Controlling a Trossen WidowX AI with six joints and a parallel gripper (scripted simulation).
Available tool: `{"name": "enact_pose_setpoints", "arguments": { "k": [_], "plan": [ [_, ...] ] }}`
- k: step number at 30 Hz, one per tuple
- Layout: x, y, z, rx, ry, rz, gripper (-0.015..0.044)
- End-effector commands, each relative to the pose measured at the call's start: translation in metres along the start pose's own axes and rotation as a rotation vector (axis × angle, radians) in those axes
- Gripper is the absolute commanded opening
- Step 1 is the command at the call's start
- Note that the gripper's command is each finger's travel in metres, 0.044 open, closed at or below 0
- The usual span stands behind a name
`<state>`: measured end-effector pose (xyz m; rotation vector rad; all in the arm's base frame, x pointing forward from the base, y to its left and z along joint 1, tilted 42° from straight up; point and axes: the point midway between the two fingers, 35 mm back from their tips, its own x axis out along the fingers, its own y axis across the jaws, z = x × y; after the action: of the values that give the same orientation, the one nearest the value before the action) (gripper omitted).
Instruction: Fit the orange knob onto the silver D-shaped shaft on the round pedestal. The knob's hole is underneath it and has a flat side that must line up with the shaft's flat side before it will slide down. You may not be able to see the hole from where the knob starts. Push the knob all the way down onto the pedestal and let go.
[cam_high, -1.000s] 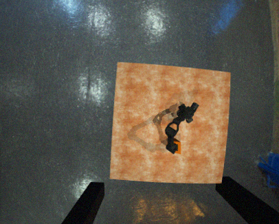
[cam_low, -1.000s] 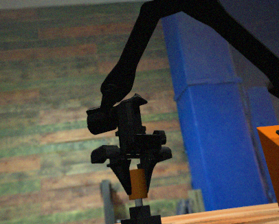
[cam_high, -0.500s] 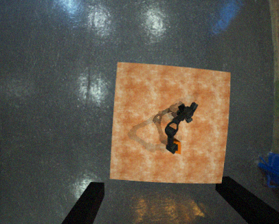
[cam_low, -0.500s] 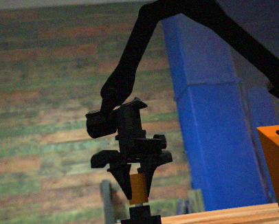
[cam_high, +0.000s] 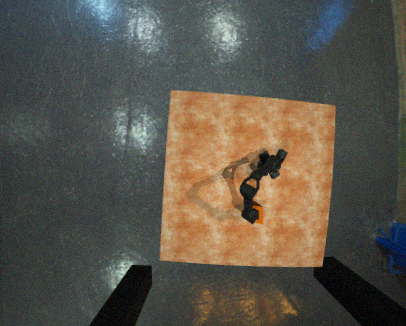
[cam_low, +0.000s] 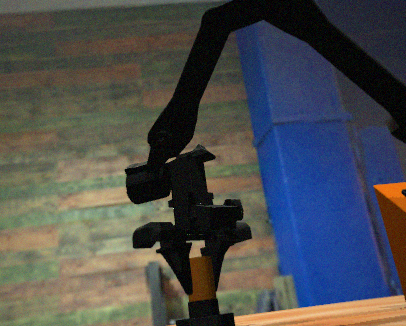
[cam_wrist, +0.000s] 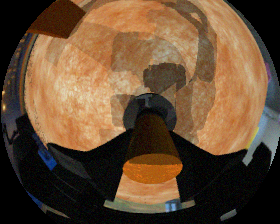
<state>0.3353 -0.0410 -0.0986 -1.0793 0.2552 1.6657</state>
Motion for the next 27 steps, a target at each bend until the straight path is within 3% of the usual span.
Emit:
{"name": "enact_pose_setpoints", "arguments": {
  "k": [1, 3, 20, 27],
  "plan": [
    [-0.0008, 0.0001, -0.0004, 0.001, 0.001, -0.001, 0.0],
    [-0.0008, 0.0001, -0.0004, 0.001, 0.001, -0.001, 0.0],
    [-0.0008, 0.0001, -0.0004, 0.001, 0.001, -0.001, 0.044],
    [-0.0008, 0.0001, -0.0004, 0.001, 0.001, -0.001, 0.044]
  ]
}}
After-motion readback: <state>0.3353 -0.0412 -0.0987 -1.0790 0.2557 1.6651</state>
